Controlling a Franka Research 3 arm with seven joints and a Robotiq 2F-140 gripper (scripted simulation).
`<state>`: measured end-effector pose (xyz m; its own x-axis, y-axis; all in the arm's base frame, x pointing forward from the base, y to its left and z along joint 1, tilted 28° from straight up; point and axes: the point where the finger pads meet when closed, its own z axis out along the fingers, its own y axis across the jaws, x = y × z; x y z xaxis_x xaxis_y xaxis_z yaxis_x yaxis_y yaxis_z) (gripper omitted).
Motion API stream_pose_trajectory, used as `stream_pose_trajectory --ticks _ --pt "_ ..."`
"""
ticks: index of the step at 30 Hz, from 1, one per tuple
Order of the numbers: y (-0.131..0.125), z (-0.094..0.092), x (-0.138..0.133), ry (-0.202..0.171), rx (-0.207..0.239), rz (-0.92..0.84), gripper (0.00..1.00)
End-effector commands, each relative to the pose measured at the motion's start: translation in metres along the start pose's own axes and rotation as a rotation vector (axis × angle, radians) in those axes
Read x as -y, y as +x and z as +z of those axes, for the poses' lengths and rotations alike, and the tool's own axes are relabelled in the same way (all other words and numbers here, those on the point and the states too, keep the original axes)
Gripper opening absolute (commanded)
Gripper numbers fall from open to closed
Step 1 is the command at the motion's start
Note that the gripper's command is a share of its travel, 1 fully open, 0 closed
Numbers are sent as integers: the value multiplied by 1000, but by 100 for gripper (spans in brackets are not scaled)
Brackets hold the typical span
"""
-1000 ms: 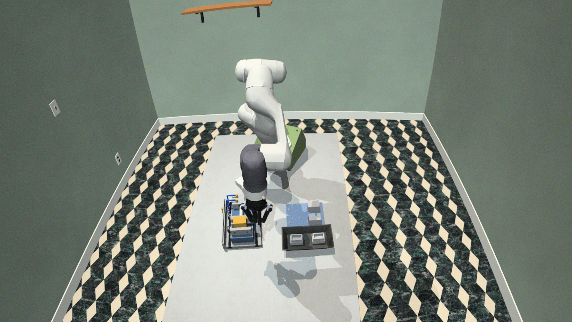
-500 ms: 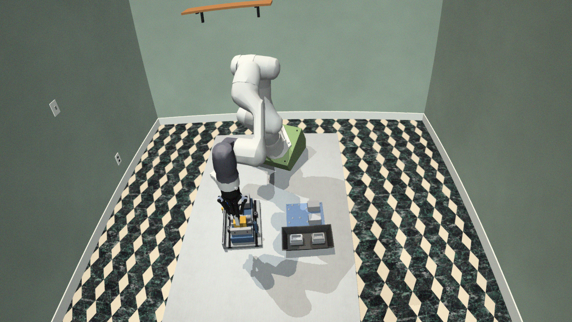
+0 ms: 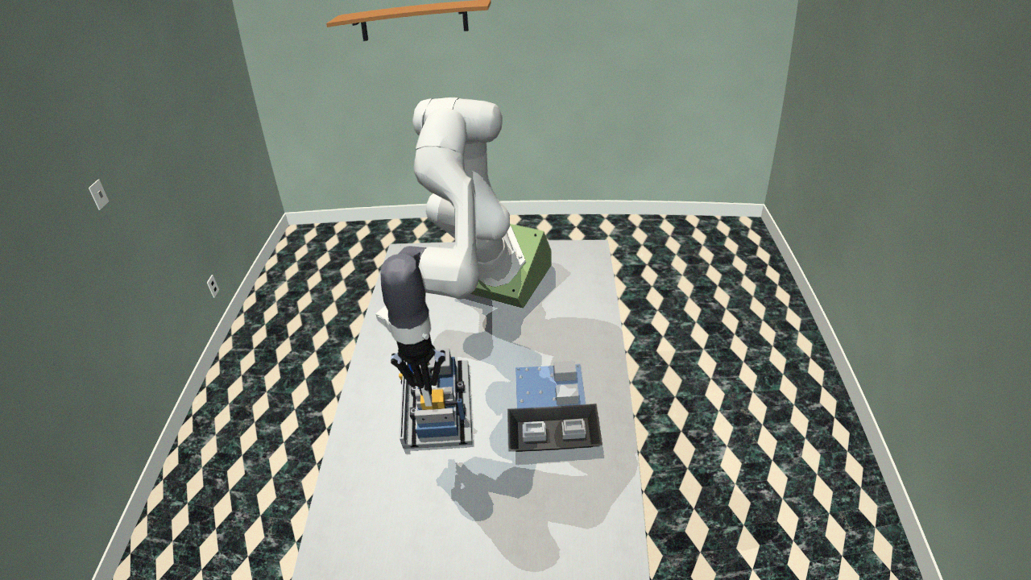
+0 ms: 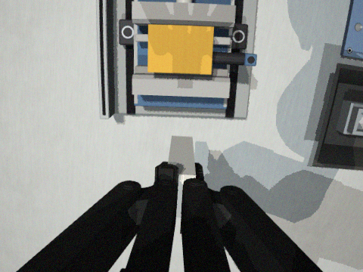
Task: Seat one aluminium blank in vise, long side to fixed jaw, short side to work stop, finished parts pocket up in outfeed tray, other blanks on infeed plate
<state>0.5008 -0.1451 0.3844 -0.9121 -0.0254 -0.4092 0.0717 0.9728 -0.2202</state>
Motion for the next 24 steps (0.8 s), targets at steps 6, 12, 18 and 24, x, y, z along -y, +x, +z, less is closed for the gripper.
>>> stream_pose_trajectory --ticks 6,12,18,24 --pt "0 1 0 1 1 -23 0" --pt "0 1 0 1 1 -23 0" --pt "0 1 0 1 1 -23 0" --pt "11 -1 1 -3 0 194 0"
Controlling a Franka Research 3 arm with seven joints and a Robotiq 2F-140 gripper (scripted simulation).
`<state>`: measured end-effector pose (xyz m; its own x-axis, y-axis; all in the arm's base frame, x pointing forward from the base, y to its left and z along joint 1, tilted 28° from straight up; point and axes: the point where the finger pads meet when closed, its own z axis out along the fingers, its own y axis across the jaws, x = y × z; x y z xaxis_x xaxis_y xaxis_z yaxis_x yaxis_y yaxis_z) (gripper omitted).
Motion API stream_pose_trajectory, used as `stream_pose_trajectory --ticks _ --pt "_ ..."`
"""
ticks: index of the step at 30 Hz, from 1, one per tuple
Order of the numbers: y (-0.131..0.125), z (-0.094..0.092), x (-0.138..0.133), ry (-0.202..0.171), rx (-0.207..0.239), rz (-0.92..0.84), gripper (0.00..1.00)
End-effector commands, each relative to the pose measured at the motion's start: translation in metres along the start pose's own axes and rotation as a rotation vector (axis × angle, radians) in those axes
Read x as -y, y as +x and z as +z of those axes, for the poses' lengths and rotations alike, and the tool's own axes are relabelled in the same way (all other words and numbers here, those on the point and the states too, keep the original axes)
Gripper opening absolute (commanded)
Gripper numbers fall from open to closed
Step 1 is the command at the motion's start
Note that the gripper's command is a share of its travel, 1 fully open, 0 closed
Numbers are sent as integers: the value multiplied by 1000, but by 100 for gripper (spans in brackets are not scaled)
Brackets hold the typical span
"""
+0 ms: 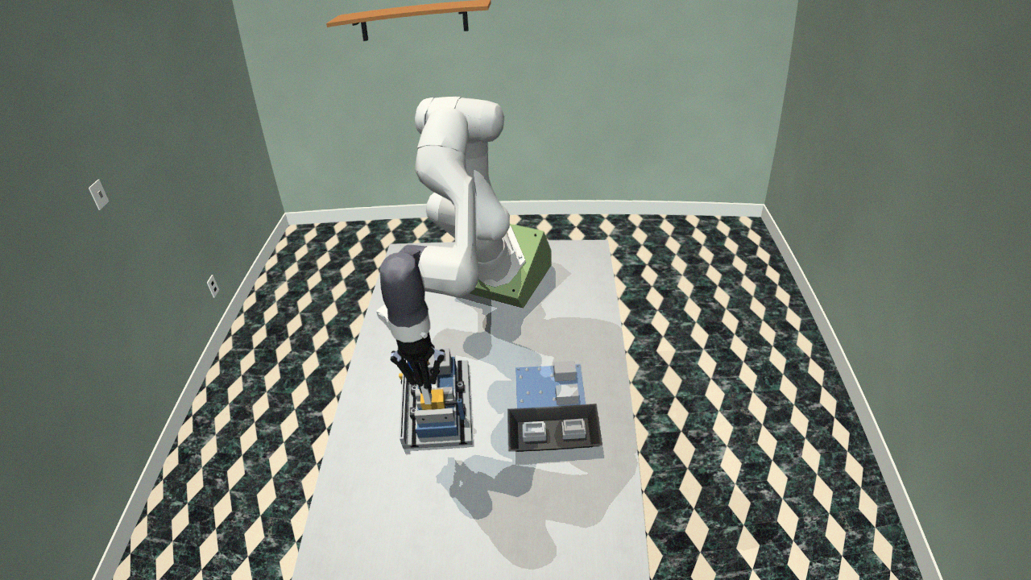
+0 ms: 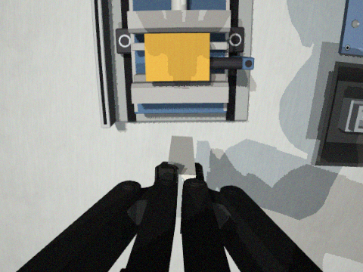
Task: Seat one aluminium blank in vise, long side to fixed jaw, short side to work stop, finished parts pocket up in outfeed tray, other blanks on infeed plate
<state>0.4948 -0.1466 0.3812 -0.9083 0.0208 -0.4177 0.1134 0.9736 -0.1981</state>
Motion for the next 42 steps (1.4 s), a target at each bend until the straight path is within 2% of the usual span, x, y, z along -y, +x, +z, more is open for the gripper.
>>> stream_pose_trajectory --ticks 1,25,27,42 --pt "5 -2 0 0 2 168 0" --pt "28 -4 2 -4 -1 631 0" --pt "28 -4 2 -4 -1 631 0" --pt "43 -4 3 -3 -1 958 0"
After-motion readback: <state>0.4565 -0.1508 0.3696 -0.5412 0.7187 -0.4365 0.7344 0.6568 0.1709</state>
